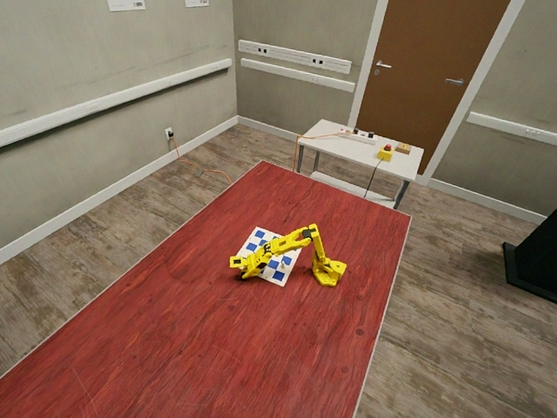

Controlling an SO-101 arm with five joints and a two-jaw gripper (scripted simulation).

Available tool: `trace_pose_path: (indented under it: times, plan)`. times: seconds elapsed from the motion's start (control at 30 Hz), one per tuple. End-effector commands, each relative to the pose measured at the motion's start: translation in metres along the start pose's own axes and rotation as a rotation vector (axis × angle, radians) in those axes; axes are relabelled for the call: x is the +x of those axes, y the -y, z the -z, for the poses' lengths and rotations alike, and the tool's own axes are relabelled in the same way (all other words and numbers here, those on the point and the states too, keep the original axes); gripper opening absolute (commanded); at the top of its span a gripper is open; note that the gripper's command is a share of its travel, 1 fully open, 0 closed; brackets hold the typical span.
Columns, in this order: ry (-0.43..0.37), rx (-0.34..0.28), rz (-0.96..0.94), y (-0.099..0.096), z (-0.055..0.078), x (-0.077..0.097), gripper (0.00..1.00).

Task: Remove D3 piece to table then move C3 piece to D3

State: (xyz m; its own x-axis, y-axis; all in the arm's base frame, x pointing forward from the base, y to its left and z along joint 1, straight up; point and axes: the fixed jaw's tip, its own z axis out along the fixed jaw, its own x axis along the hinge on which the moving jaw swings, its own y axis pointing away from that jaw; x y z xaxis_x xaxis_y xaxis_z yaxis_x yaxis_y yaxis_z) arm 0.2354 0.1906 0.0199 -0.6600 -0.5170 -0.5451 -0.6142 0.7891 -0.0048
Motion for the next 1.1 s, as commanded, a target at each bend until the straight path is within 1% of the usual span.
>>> trace_pose_path:
  times: [0.0,0.4,0.7,0.87,1.07]
  plan:
    - [-0.022,-0.008,0.005,-0.004,-0.002,0.006,0.1]
    - [-0.022,-0.01,0.005,-0.005,-0.001,0.006,0.1]
    - [-0.021,-0.01,0.005,-0.005,0.004,0.003,0.1]
    - [-0.021,-0.01,0.005,-0.005,0.012,-0.002,0.1]
    - [-0.021,-0.01,0.005,-0.005,0.024,-0.01,0.1]
